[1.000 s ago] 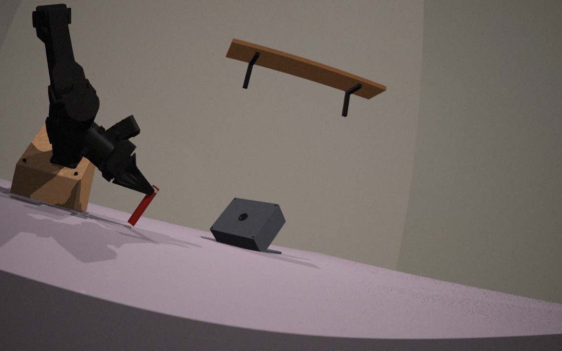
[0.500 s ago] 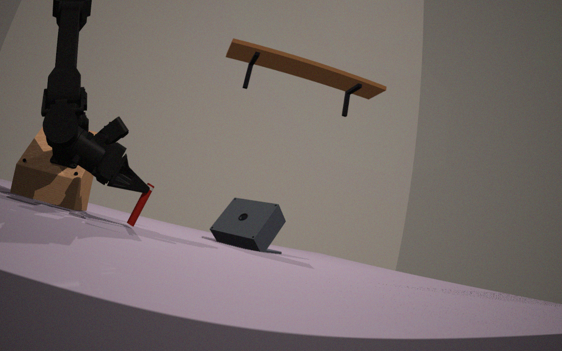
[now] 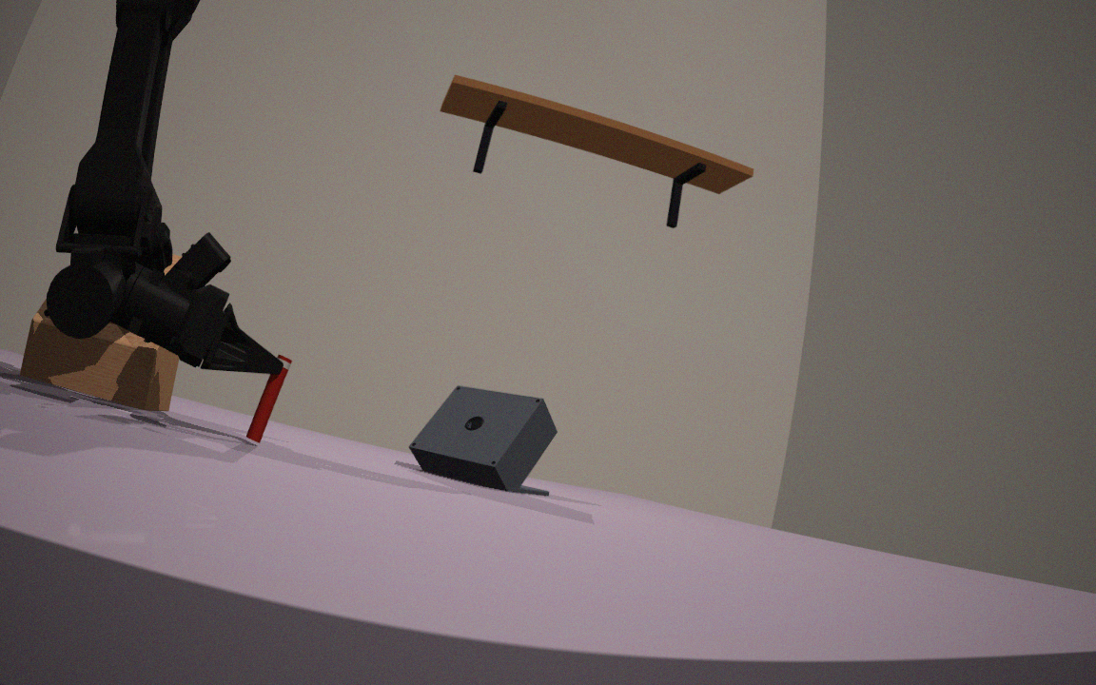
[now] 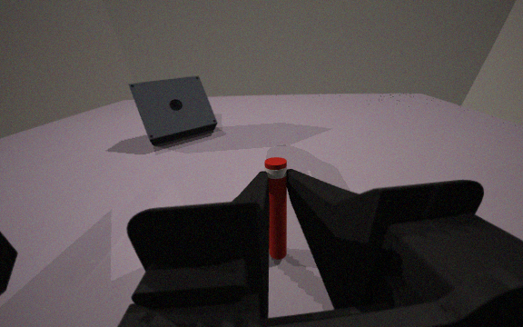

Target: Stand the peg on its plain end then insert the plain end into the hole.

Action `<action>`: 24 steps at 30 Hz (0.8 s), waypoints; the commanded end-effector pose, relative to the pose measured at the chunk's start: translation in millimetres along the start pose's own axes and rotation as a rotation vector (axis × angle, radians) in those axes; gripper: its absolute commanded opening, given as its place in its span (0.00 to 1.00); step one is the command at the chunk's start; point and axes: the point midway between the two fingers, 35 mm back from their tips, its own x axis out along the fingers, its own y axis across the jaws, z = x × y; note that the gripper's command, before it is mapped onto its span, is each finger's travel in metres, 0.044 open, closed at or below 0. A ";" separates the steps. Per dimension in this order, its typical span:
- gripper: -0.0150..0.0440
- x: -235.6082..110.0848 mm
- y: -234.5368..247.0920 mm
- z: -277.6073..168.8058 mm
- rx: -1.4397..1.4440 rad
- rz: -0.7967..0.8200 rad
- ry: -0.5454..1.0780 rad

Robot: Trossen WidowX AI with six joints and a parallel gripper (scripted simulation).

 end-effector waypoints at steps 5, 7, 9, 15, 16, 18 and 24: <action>0.34 -2.7 -1.6 0.8 0.000 -0.005 0.014; 0.34 -2.3 -1.3 0.3 0.001 -0.004 0.012; 0.34 -1.6 -0.7 -0.6 0.005 -0.002 0.008; 0.34 -1.2 -1.1 -2.3 0.004 -0.004 0.008; 0.34 -1.2 -1.2 -2.5 0.004 -0.005 0.008; 0.34 -1.2 -1.5 -3.0 0.003 -0.006 0.009; 0.34 -1.1 -2.2 -4.5 -0.001 -0.008 0.011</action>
